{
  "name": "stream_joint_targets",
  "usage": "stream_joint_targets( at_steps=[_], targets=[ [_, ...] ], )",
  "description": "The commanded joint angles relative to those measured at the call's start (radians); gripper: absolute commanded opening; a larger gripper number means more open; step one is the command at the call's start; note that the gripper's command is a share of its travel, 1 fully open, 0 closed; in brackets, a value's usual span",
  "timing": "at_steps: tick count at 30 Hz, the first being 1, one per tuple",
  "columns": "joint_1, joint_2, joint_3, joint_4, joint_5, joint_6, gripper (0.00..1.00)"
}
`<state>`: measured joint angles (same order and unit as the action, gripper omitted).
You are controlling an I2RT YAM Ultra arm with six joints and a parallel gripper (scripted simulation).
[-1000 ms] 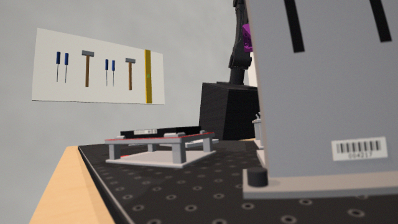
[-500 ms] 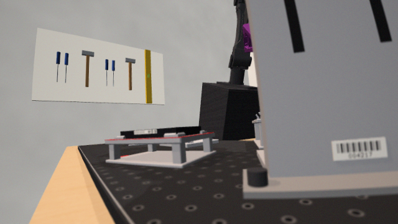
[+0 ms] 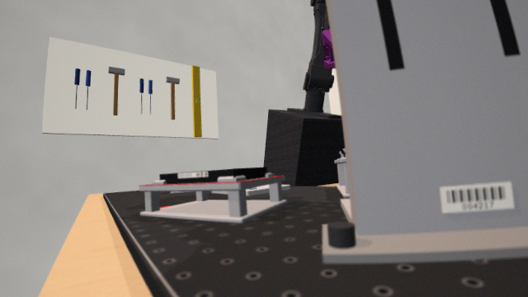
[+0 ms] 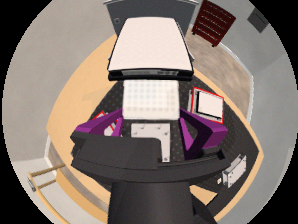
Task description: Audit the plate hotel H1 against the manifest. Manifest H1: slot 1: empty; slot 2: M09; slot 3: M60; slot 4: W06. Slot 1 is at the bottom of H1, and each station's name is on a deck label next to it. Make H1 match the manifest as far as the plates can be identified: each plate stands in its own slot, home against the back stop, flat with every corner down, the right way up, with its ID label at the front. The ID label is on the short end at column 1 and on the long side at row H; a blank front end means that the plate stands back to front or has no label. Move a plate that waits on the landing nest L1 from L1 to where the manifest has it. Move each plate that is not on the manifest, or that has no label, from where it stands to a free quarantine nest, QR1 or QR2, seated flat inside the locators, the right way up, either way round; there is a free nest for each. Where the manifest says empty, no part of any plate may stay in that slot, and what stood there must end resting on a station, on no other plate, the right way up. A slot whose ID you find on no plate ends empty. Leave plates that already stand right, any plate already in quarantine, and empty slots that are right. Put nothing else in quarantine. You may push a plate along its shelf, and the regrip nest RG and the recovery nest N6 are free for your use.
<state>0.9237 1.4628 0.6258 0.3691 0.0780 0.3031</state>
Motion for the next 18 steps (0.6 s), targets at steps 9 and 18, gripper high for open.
stream_joint_targets(
  at_steps=[9, 18],
  targets=[
    [-0.004, 0.019, 0.019, 0.01, -0.004, -0.002, 0.86],
    [-0.006, 0.032, 0.028, 0.015, -0.005, -0.002, 0.86]
  ],
)
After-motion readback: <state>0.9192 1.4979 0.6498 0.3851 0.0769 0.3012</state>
